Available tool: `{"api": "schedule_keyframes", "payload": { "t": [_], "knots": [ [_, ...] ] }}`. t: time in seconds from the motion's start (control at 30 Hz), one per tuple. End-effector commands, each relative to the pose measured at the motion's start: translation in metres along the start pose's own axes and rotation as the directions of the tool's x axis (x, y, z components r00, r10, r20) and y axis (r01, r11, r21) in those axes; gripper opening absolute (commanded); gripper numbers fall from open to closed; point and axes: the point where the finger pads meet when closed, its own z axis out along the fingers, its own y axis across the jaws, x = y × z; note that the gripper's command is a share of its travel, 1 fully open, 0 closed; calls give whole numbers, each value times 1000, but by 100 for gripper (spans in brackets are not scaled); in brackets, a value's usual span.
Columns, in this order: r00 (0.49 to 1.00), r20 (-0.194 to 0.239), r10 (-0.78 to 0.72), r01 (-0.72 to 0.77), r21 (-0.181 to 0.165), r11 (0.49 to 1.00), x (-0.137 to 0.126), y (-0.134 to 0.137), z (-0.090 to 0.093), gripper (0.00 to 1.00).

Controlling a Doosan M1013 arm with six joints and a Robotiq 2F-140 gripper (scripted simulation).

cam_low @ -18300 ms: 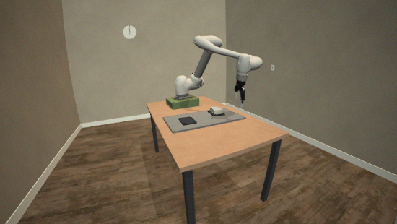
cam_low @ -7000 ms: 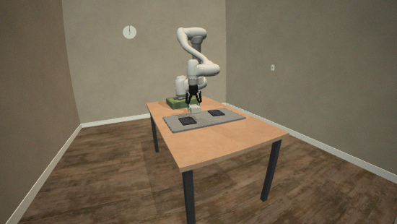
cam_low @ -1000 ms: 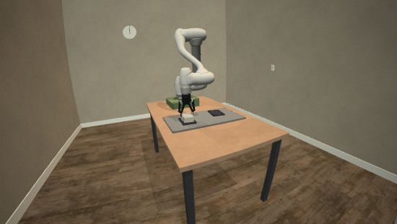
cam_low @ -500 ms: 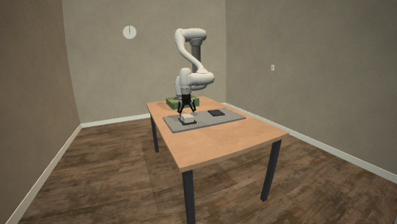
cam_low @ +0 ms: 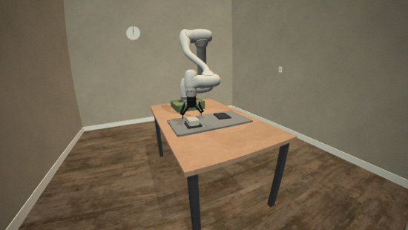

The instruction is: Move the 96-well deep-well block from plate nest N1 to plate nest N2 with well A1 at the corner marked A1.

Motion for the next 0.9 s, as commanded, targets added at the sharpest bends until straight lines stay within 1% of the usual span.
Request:
{"api": "schedule_keyframes", "payload": {
  "t": [0.0,0.07,0.3,0.37,0.57,0.87],
  "knots": [
    [1000,0,0,0,0,1000,0,0,0,100],
    [1000,0,0,0,0,1000,0,0,0,100],
    [1000,0,0,0,0,1000,0,0,-19,100],
    [1000,0,0,0,0,1000,0,0,-19,100],
    [1000,0,0,0,0,1000,0,0,-35,100],
    [1000,0,0,0,0,1000,0,0,-35,100]
  ]
}}
